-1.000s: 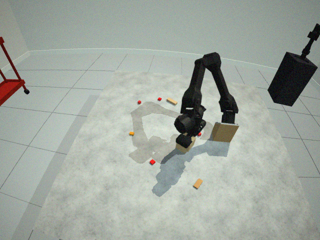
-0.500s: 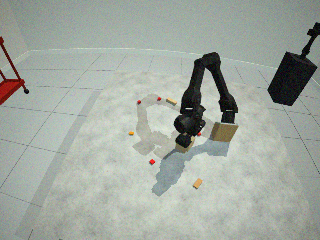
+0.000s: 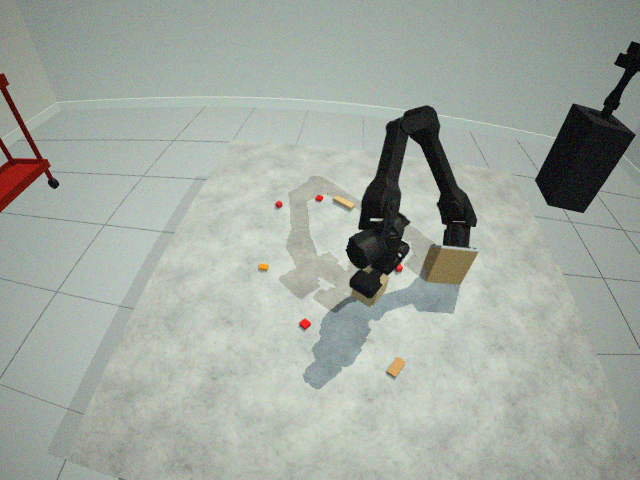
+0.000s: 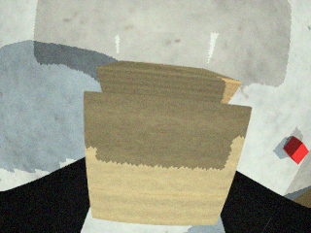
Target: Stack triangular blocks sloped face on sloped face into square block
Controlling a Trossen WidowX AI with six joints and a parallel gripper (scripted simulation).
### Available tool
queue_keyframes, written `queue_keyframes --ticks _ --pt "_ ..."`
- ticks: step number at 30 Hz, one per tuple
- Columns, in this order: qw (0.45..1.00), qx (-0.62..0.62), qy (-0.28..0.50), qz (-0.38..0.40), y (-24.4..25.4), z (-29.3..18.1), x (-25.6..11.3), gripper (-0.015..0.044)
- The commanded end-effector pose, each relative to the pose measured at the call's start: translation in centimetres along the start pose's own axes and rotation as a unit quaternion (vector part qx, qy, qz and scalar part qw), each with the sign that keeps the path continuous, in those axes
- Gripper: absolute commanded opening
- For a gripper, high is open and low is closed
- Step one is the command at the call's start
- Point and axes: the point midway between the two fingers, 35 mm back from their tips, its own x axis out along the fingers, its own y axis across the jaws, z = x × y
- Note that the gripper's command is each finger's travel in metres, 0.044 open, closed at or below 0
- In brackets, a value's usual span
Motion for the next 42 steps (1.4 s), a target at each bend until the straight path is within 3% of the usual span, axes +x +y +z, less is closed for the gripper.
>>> queue_keyframes --ticks 1,42 --pt "1.000 -0.001 -0.001 -0.002 -0.1 0.2 0.4 0.0000" --pt "1.000 -0.002 -0.002 -0.003 -0.1 0.6 1.5 0.0000"
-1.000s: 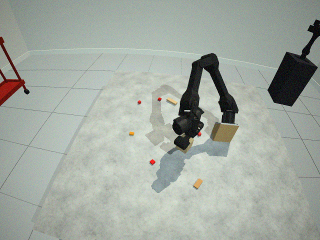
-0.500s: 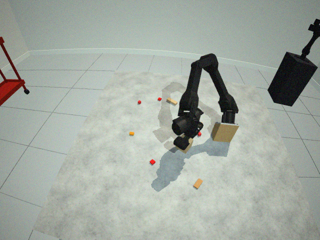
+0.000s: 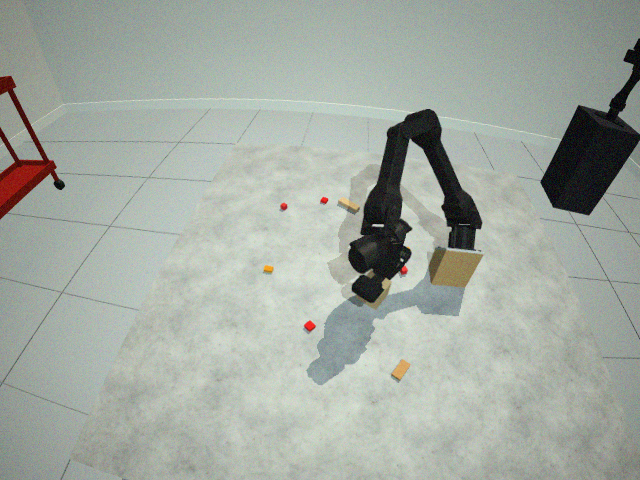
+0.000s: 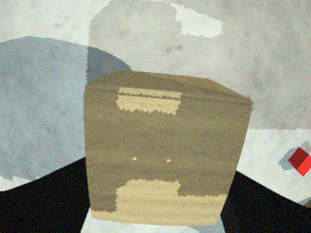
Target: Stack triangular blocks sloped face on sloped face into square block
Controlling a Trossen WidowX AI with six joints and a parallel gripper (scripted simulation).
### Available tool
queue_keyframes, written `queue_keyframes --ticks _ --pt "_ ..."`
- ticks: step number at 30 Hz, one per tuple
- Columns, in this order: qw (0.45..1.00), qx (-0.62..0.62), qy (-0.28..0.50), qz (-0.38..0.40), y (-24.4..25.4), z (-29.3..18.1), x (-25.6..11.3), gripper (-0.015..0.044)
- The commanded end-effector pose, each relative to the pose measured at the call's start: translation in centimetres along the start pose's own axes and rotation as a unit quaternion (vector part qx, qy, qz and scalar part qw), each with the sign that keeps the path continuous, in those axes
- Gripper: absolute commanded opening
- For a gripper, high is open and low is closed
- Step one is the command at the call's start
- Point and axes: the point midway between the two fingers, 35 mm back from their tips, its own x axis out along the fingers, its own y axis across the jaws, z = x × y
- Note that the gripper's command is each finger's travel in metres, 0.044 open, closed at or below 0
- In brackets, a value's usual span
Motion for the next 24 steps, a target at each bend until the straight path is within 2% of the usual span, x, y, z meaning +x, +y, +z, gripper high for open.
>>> queue_keyframes --ticks 1,12,24 --pt "1.000 -0.002 -0.002 -0.001 -0.05 0.08 0.13 0.0000" --pt "1.000 -0.001 -0.001 -0.002 -0.04 0.07 0.10 0.0000" --pt "1.000 0.000 0.000 0.000 -0.01 0.01 0.05 0.0315"
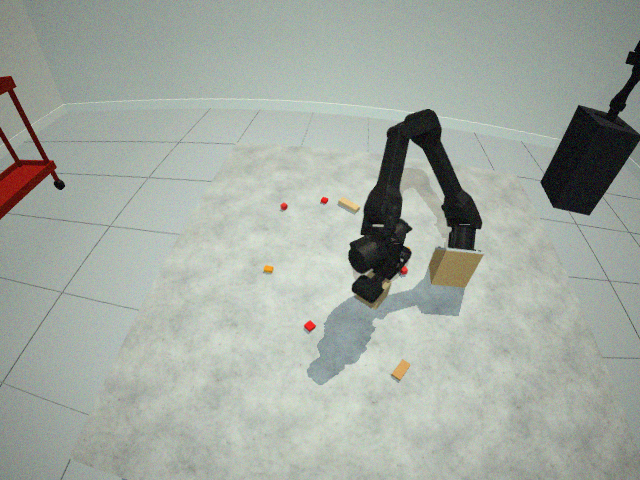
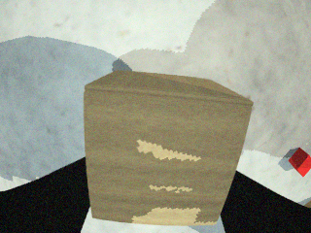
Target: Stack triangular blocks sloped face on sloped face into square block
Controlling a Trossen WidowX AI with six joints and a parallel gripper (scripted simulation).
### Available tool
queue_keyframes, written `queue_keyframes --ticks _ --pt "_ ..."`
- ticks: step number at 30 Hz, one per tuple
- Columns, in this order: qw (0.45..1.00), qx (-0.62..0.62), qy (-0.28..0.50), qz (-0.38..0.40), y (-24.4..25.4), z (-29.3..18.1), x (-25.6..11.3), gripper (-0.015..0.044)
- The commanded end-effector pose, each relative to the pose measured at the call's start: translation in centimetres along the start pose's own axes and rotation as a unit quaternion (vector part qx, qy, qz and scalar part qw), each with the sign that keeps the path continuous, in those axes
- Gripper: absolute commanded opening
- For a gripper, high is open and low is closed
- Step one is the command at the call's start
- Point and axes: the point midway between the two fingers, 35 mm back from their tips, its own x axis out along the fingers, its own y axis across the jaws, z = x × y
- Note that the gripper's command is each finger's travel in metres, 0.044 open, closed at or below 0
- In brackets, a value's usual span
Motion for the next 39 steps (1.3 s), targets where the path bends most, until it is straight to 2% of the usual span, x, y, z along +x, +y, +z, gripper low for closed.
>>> queue_keyframes --ticks 1,5,13,15,19,21,39 --pt "1.000 0.000 0.000 0.000 0.0 0.0 0.0 0.0341" --pt "1.000 0.000 0.000 0.000 0.0 0.0 0.0 0.0440" --pt "1.000 0.000 0.000 0.000 0.1 0.0 -0.3 0.0440" --pt "1.000 0.000 0.001 0.002 0.4 0.1 -2.1 0.0440" --pt "1.000 -0.001 0.002 0.002 0.4 0.1 -8.7 0.0440" --pt "1.000 -0.001 0.001 0.001 0.1 0.0 -10.8 0.0440" --pt "1.000 -0.002 -0.005 0.014 0.6 0.1 -10.8 0.0440"
